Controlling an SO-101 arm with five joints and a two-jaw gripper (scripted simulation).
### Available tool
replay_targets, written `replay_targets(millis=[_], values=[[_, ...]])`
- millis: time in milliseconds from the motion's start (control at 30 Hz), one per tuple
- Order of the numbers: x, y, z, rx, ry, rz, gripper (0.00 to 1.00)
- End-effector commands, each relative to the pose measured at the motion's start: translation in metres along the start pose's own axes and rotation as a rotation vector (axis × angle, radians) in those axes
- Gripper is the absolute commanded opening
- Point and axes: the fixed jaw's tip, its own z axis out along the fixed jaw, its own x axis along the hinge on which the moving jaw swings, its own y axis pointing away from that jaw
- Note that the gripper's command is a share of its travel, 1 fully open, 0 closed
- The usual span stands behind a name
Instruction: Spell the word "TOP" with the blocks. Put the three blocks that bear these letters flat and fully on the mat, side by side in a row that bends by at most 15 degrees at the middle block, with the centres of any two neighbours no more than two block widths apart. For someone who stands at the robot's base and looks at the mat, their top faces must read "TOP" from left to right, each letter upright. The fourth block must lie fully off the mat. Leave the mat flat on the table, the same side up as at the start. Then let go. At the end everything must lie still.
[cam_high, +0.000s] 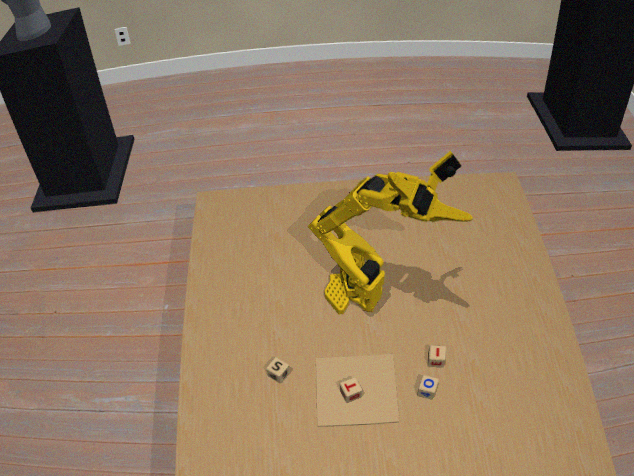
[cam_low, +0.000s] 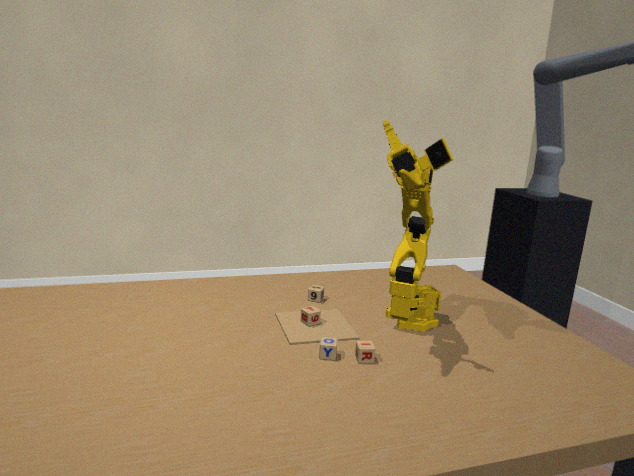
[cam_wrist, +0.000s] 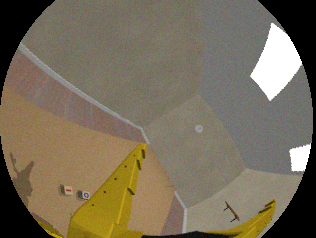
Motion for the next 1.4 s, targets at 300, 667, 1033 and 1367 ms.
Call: replay_targets(millis=[300, 667, 1033, 1367], values=[[0.024, 0.002, -0.002, -0.022, 0.14, 0.086, 1.0], [0.039, 0.008, -0.002, -0.046, 0.216, 0.128, 1.0], [0.056, 0.015, -0.005, -0.07, 0.313, 0.182, 1.0], [0.082, 0.025, -0.012, -0.096, 0.466, 0.274, 1.0]])
